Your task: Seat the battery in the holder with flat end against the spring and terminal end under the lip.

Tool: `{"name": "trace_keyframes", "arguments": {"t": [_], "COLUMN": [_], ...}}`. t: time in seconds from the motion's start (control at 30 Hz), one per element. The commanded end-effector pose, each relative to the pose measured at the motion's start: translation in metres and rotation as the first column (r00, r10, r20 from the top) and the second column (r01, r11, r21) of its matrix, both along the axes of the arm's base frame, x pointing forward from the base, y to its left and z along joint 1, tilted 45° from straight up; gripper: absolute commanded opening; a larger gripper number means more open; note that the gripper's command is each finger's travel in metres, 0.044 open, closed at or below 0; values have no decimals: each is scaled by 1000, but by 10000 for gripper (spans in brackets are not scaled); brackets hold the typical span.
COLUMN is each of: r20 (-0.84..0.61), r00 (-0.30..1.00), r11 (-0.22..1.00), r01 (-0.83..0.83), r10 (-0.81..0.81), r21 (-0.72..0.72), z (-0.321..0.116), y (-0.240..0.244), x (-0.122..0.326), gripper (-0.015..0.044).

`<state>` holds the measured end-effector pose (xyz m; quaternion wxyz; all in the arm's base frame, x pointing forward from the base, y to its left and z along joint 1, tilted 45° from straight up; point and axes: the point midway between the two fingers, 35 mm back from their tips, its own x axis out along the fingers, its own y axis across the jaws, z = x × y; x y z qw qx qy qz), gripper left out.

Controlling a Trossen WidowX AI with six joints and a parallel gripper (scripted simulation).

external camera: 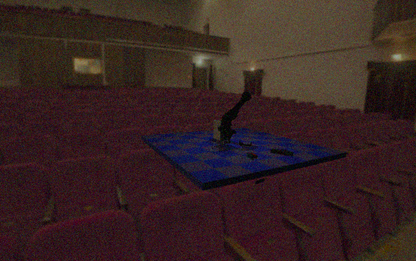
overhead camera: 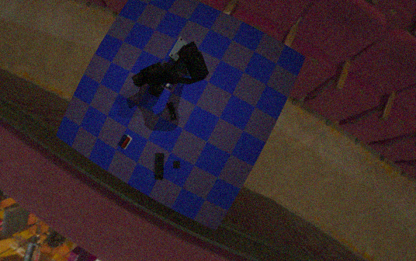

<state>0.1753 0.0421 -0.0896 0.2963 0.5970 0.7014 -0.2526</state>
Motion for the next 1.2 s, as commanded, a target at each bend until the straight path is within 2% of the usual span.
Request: {"name": "trace_keyframes", "arguments": {"t": [0.0,0.43,0.57,0.87,1.03,1.17], "r20": [-8,-9,-9,-9,-9,-8], "r00": [1000,1000,1000,1000,1000,1000], "r11": [1000,1000,1000,1000,1000,1000], "r01": [4,4,4,4,4,4], "r10": [-4,-3,-3,-3,-4,-4], "r21": [8,11,11,11,10,7], "z": [-3,-15,-15,-15,-12,7], "y": [6,18,18,18,15,-5], "x": [-4,-8,-8,-8,-6,-2], "gripper": [237,237,132,75,75,75]}}
